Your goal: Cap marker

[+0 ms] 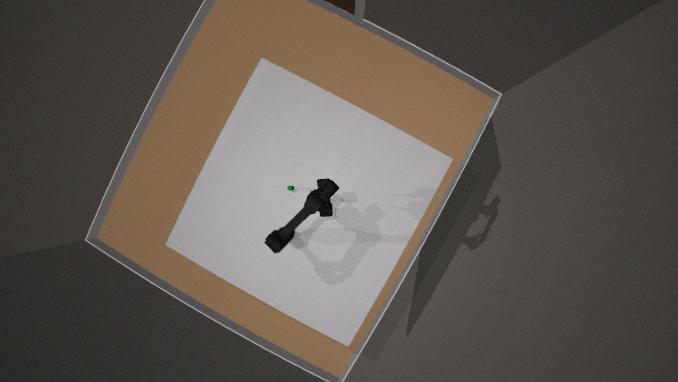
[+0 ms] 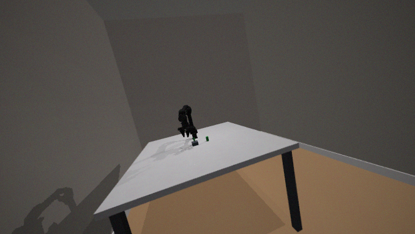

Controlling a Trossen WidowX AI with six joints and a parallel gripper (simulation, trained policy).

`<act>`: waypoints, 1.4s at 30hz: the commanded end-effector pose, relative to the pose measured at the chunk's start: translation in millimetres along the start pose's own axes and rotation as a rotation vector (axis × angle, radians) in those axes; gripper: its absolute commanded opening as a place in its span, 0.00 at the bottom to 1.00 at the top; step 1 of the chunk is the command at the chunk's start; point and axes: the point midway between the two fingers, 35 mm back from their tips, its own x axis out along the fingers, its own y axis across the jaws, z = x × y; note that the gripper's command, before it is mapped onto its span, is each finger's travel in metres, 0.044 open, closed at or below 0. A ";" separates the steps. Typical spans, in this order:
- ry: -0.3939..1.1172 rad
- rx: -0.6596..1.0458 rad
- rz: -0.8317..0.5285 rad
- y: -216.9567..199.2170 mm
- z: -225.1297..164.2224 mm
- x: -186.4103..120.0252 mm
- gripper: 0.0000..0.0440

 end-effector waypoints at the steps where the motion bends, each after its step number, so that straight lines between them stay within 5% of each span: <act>1: -0.013 -0.009 0.009 -6.6 6.8 1.7 0.73; 42: -0.190 -0.136 0.042 -69.5 109.6 4.7 0.75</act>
